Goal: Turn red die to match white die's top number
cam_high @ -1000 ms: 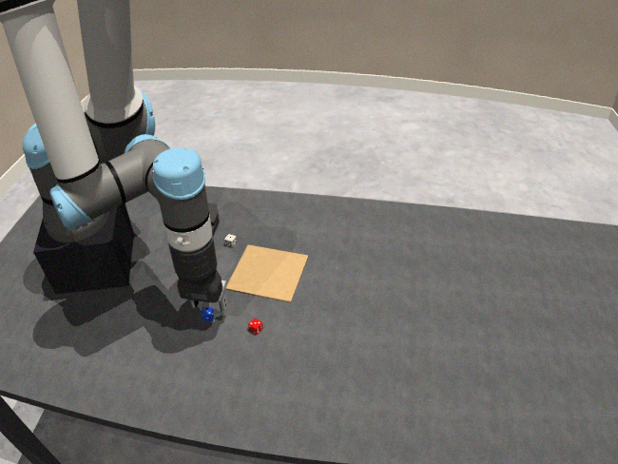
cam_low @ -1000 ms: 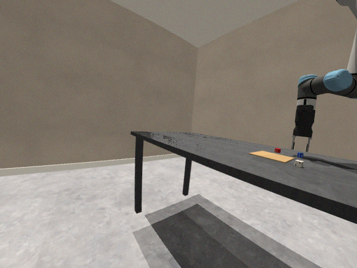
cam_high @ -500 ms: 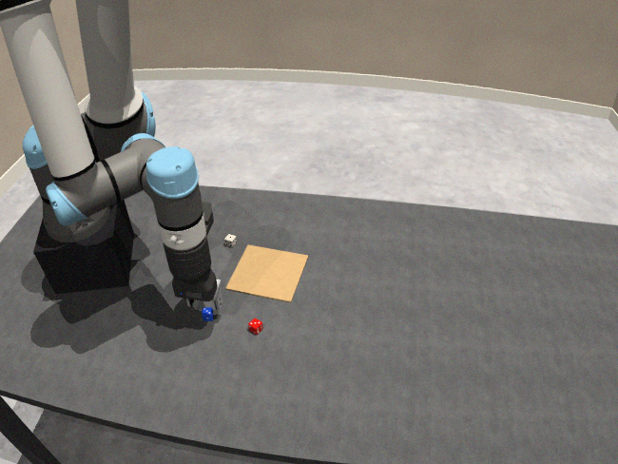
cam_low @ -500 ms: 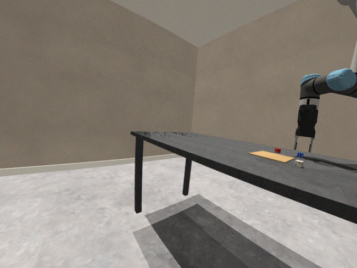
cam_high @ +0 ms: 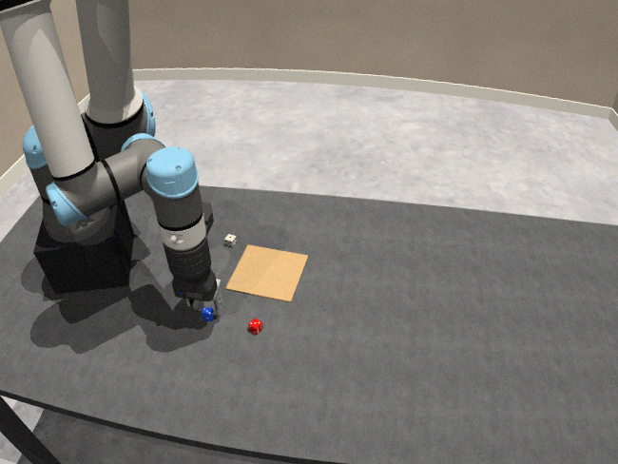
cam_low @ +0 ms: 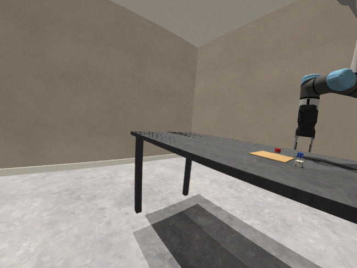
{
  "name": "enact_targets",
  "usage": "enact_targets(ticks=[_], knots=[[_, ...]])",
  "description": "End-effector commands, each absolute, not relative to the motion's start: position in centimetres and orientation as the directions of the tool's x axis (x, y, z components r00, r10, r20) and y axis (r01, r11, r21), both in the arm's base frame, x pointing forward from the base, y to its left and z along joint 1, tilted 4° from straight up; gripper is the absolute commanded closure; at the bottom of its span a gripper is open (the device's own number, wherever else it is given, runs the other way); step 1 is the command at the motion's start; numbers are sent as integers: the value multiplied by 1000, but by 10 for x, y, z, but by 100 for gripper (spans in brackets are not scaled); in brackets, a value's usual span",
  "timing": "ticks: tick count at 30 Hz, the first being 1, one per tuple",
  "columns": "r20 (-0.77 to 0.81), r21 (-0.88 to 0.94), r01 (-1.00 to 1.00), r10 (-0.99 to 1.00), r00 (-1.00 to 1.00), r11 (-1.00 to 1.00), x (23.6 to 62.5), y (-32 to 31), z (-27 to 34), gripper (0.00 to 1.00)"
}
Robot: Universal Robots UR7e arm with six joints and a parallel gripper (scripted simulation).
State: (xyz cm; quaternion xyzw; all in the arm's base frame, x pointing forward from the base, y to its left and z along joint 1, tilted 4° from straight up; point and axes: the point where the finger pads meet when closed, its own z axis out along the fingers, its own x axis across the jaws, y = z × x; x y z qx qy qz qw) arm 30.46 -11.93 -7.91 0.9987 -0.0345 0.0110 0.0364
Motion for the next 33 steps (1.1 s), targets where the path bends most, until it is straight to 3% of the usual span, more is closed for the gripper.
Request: enact_targets(ticks=[1,33], knots=[[25,73,-70,-68,997,-995,305,-119,-79,0],[25,73,-70,-68,997,-995,305,-102,-80,0]])
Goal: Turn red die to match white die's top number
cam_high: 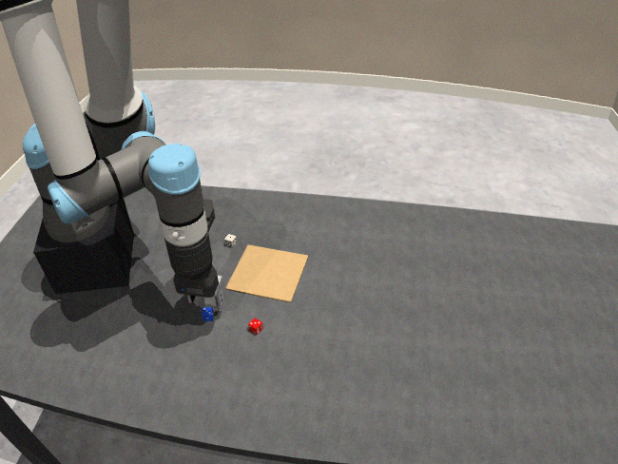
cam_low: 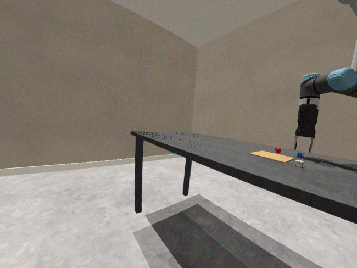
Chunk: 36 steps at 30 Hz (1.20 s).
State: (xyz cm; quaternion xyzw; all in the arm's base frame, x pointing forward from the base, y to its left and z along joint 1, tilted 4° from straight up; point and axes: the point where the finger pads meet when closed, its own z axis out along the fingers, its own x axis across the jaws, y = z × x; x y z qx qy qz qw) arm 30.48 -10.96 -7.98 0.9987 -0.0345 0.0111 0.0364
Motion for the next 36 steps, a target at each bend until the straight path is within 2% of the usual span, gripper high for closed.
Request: enact_targets(ticks=[1,36], knots=[[25,73,-70,-68,997,-995,305,-99,-80,0],[25,73,-70,-68,997,-995,308,27,-90,0]])
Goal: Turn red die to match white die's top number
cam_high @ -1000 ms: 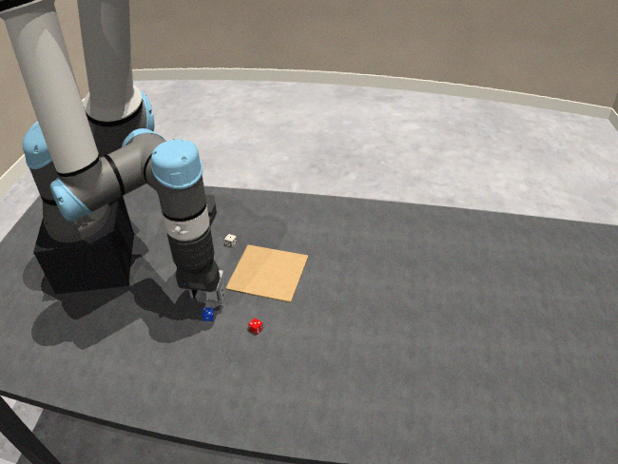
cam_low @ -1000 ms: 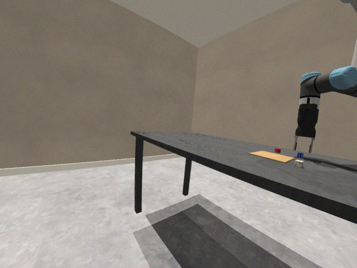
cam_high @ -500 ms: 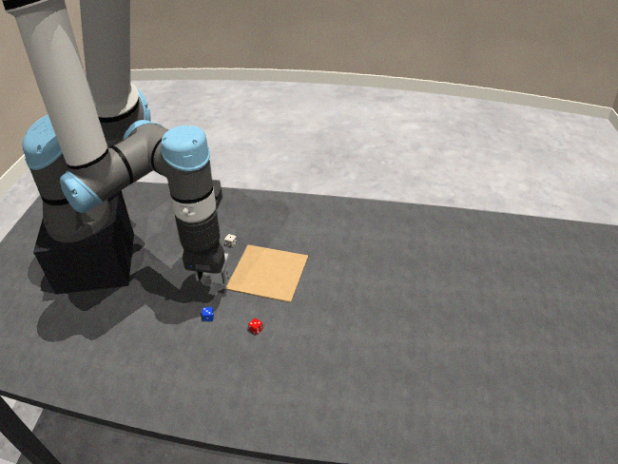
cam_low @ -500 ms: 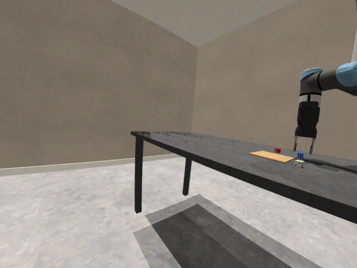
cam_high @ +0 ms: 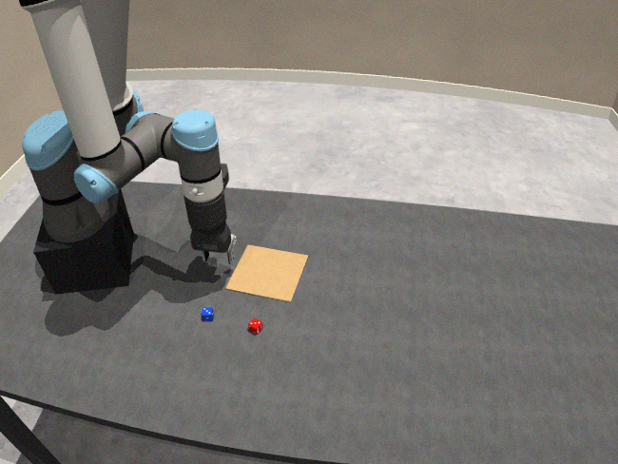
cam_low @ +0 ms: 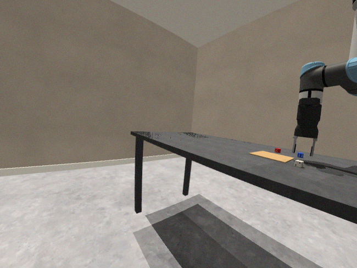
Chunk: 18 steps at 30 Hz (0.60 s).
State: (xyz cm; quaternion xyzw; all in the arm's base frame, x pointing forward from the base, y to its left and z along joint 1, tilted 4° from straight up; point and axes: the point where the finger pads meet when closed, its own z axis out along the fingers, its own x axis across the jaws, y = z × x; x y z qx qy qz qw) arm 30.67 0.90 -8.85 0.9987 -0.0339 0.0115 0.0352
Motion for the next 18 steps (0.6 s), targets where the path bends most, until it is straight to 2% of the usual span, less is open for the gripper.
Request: enact_targets(ticks=[1,18], knots=[[25,73,-70,-68,997,-995,308,31,-90,0],[25,73,-70,-68,997,-995,310,80,-94,0]])
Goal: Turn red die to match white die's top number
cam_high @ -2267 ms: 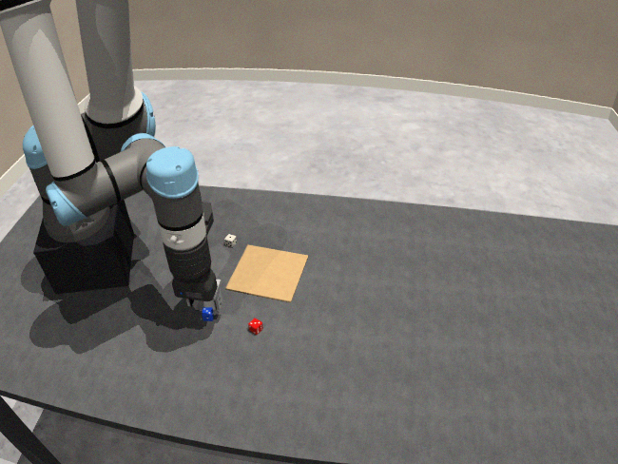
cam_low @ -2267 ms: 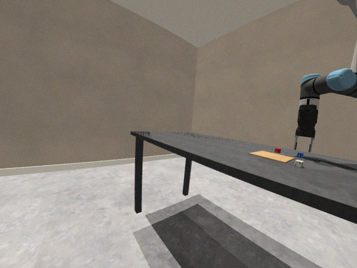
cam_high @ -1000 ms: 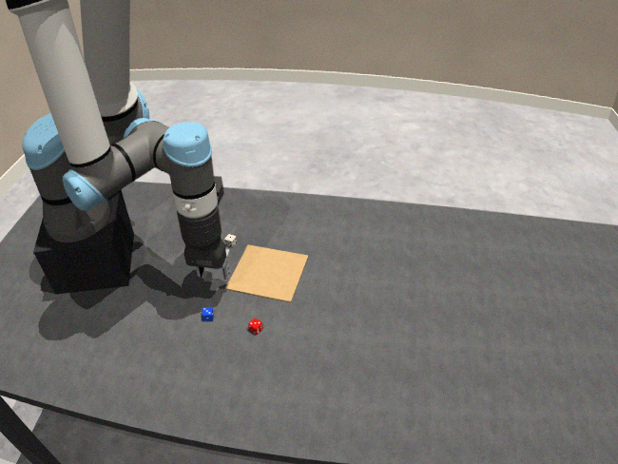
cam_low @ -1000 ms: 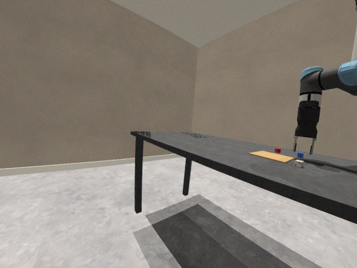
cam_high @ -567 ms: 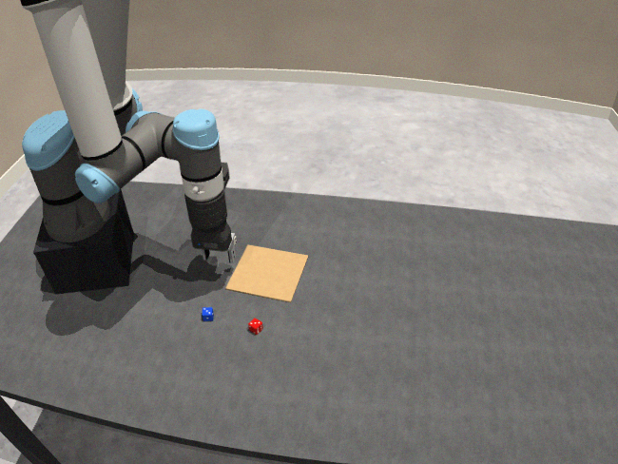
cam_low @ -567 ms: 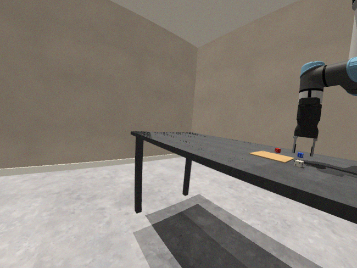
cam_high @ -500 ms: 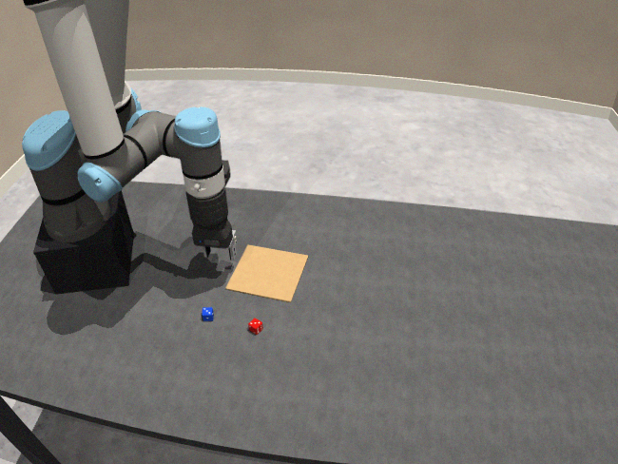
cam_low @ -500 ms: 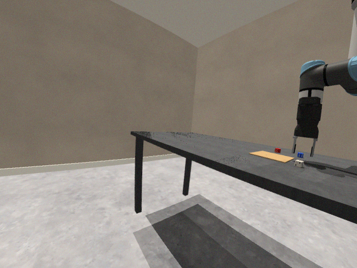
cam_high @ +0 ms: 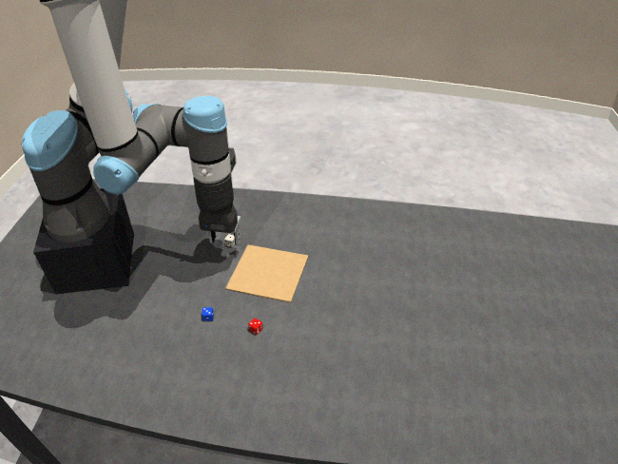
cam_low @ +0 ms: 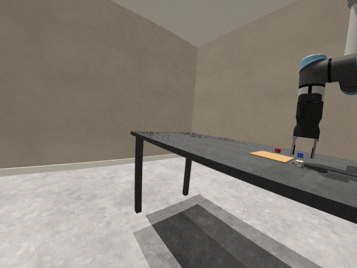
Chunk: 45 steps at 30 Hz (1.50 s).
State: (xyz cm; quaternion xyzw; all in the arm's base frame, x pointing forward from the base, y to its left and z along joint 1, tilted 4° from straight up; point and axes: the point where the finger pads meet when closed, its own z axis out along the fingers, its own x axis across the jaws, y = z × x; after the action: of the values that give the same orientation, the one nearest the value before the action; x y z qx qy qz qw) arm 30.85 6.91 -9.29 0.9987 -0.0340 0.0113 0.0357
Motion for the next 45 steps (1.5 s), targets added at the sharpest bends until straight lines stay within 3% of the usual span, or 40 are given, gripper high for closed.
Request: enact_targets(ticks=[1,45], knots=[[25,73,-70,-68,997,-995,310,83,-94,0],[25,73,-70,-68,997,-995,310,101,-95,0]])
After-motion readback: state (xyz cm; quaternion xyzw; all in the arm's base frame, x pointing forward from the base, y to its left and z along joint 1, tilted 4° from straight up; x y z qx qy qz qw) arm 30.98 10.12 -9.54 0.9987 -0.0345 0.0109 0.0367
